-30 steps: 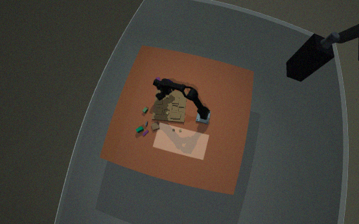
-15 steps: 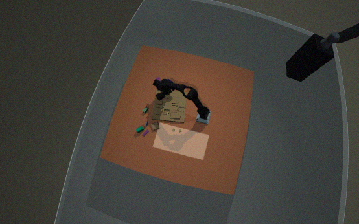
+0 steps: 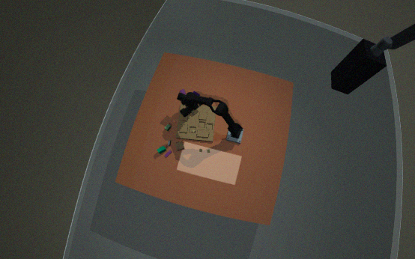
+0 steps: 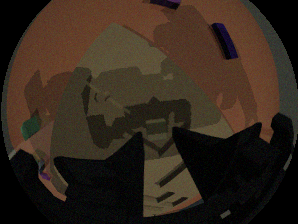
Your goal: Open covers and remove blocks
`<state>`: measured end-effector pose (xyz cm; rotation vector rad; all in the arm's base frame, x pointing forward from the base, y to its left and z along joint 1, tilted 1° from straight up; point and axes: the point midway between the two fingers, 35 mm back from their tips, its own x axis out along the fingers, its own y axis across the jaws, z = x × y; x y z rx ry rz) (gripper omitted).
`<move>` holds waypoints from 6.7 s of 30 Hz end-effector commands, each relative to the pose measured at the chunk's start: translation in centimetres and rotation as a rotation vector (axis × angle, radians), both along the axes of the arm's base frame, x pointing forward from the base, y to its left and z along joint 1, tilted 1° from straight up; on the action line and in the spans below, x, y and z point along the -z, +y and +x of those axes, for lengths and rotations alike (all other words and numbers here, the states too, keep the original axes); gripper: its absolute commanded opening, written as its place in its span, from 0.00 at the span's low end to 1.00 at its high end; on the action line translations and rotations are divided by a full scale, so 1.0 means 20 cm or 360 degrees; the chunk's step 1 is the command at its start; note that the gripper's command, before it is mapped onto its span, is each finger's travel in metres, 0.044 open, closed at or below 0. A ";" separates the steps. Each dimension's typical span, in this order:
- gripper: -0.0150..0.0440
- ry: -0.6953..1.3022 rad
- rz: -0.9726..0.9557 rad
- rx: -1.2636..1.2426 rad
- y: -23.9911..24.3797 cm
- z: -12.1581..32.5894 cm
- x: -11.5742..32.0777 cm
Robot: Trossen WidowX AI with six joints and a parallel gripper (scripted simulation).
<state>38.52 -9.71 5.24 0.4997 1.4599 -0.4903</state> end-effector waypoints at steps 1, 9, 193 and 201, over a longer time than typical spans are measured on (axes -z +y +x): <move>0.50 0.0008 0.0008 0.0008 0.01 -0.01 0.02; 0.50 0.0008 0.0008 0.0008 0.01 -0.01 0.03; 0.39 0.0018 -0.0014 0.0009 -0.78 -0.37 0.02; 0.39 0.0018 -0.0013 0.0009 -0.78 -0.38 0.08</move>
